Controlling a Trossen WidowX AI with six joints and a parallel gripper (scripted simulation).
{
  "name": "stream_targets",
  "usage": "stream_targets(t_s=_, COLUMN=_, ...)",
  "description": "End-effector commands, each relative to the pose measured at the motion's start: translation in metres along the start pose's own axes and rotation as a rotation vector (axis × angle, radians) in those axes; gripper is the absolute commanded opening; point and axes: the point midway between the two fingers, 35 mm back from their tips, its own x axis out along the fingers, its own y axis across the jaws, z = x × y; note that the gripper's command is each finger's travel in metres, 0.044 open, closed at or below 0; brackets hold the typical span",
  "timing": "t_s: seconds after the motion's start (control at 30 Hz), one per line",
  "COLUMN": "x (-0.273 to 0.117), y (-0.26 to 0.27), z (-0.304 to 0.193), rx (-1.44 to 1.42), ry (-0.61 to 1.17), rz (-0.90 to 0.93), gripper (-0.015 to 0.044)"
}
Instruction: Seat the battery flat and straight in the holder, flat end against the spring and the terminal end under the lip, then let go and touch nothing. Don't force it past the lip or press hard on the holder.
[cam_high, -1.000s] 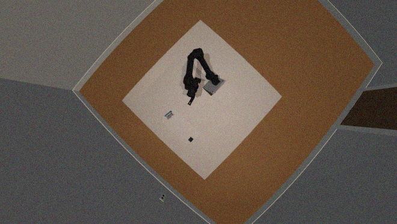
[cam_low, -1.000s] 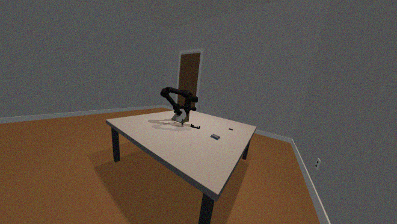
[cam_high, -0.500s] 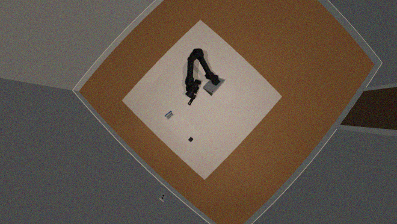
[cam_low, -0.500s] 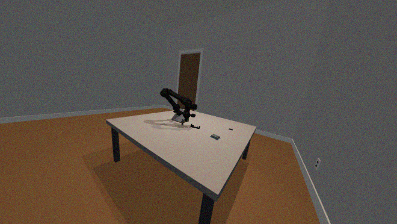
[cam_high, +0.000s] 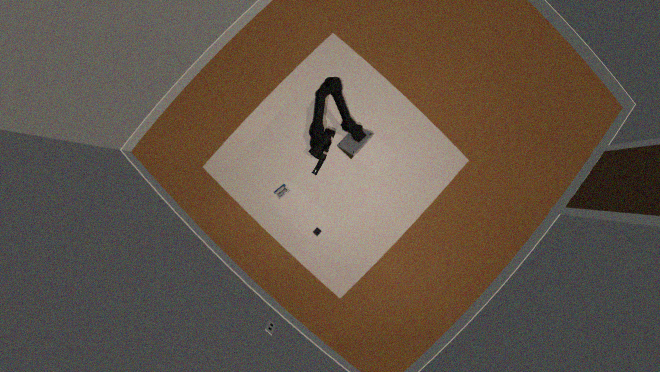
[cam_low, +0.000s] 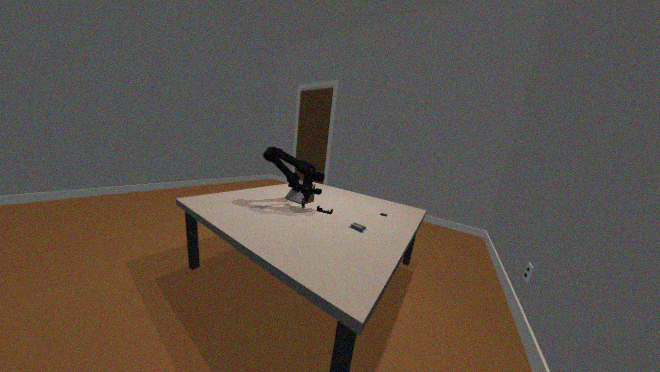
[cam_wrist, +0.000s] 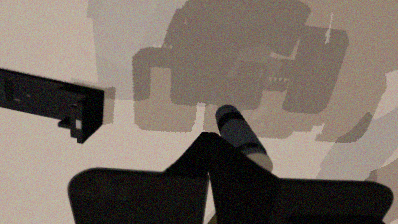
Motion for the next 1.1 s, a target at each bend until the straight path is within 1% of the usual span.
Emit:
stream_targets(t_s=0.0, x=-0.001, y=-0.009, z=0.001, rx=-0.002, ry=-0.004, rz=0.003, gripper=0.0000)
stream_targets(t_s=0.7, x=0.001, y=-0.042, z=-0.001, rx=-0.003, ry=-0.004, rz=0.001, gripper=0.0000)
stream_targets(t_s=0.8, x=0.000, y=-0.038, z=-0.001, rx=-0.002, ry=0.000, rz=-0.001, gripper=0.0000)
stream_targets(t_s=1.07, x=-0.039, y=-0.036, z=-0.004, rx=-0.006, ry=0.014, rz=0.007, gripper=0.0000)
